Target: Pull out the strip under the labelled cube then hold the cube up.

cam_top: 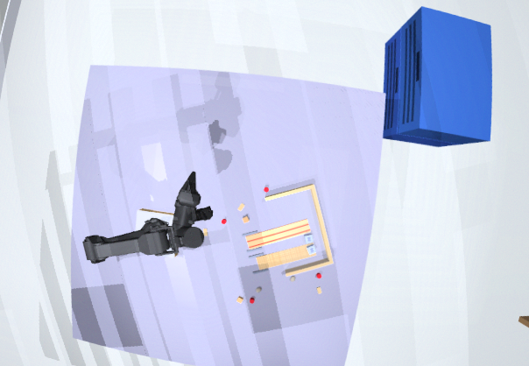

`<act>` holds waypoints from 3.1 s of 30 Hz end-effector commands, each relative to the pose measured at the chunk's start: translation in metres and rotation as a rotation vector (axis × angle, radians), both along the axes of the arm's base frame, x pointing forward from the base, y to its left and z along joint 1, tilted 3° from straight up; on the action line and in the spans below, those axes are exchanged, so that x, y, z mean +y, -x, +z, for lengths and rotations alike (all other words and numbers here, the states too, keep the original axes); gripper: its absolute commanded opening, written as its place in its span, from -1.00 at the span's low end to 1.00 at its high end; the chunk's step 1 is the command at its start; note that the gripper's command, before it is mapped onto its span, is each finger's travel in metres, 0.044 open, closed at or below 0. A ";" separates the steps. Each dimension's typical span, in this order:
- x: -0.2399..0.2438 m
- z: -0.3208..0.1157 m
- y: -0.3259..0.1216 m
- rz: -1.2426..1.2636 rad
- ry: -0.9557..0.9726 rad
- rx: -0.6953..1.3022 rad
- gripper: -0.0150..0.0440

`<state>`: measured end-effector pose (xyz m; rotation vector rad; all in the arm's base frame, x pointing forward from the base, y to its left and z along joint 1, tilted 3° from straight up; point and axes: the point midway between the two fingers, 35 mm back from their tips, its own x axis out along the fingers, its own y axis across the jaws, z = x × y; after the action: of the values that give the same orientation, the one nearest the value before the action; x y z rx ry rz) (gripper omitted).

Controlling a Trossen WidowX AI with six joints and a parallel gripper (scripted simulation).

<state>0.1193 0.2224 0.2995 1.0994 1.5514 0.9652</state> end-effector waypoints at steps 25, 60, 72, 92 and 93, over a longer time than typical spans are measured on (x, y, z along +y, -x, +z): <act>-0.155 -0.121 -0.177 -0.414 1.064 -1.205 0.86; -0.180 -0.133 -0.248 -0.048 1.236 -1.003 -0.20; -0.217 -0.199 -0.307 0.406 1.218 -0.741 -0.49; -0.231 -0.240 -0.319 0.519 1.179 -0.659 -0.49; -0.231 -0.242 -0.320 0.519 1.179 -0.659 -0.49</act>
<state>0.4395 -0.0077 0.0657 -0.4221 1.4438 0.4518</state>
